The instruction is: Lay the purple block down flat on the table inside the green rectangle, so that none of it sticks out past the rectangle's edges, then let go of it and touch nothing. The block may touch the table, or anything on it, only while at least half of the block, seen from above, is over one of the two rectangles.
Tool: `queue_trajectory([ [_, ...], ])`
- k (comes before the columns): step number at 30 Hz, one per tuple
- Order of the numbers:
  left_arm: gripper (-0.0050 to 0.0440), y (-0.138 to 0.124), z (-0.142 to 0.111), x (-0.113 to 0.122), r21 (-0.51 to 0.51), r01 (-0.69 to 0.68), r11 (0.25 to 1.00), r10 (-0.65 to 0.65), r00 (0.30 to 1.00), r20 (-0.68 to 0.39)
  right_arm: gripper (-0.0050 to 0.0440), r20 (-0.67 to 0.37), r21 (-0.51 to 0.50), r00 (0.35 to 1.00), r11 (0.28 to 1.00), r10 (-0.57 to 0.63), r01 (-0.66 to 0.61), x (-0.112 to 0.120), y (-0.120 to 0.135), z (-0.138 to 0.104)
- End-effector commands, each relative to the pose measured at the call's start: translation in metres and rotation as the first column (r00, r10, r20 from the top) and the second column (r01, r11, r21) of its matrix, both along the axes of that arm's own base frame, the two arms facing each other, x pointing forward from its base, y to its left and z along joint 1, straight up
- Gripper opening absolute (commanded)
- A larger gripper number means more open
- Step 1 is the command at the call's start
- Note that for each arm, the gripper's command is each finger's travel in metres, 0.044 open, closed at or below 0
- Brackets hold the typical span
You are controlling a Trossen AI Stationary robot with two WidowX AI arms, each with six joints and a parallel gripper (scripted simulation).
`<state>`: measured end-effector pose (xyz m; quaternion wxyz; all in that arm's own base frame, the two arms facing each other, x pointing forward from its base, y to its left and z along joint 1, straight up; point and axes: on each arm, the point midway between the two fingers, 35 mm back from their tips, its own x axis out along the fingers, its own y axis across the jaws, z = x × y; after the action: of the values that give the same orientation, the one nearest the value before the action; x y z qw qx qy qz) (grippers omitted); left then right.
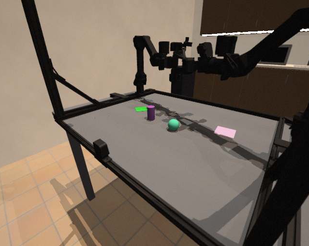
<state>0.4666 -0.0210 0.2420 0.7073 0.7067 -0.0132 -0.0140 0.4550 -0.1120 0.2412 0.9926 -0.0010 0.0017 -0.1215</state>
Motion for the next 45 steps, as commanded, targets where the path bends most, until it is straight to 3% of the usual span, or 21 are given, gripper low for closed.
queue_trajectory([
  [1, 0.0144, -0.0003, 0.0003, 0.0005, 0.001, 0.002, 1.0, -0.002, 1.0, 0.001, 0.0, 0.004, 0.002, 1.0, 1.0, -0.003, 0.003, -0.0001, -0.0005, 0.0008],
  [8, 0.0111, -0.0003, 0.0003, 0.0005, 0.001, 0.002, 1.0, -0.002, 1.0, 0.001, 0.0, 0.004, 0.002, 1.0, 1.0, -0.003, 0.003, -0.0001, -0.0005, 0.0008],
  [13, 0.0, -0.0003, 0.0003, 0.0005, 0.001, 0.002, 1.0, -0.002, 1.0, 0.001, 0.0, 0.004, 0.002, 1.0, 1.0, -0.003, 0.003, -0.0001, -0.0005, 0.0008],
  [16, 0.0, -0.0003, 0.0003, 0.0005, 0.001, 0.002, 1.0, -0.002, 1.0, 0.001, 0.0, 0.004, 0.002, 1.0, 1.0, -0.003, 0.003, -0.0001, -0.0005, 0.0008],
  [23, 0.0, -0.0003, 0.0003, 0.0005, 0.001, 0.002, 1.0, -0.002, 1.0, 0.001, 0.0168, 0.004, 0.002, 1.0, 1.0, -0.003, 0.003, -0.0001, -0.0005, 0.0008],
  [25, 0.0, -0.0003, 0.0003, 0.0005, 0.001, 0.002, 1.0, -0.002, 1.0, 0.001, 0.0168, 0.004, 0.002, 1.0, 1.0, -0.003, 0.003, -0.0001, -0.0005, 0.0008],
  [27, 0.0, -0.0003, 0.0003, 0.0005, 0.001, 0.002, 1.0, -0.002, 1.0, 0.001, 0.0201, 0.004, 0.002, 1.0, 1.0, -0.003, 0.003, -0.0001, -0.0005, 0.0008],
  [45, 0.0, -0.0003, 0.0003, 0.0005, 0.001, 0.002, 1.0, -0.002, 1.0, 0.001, 0.0201, 0.004, 0.002, 1.0, 1.0, -0.003, 0.003, -0.0001, -0.0005, 0.0008],
])
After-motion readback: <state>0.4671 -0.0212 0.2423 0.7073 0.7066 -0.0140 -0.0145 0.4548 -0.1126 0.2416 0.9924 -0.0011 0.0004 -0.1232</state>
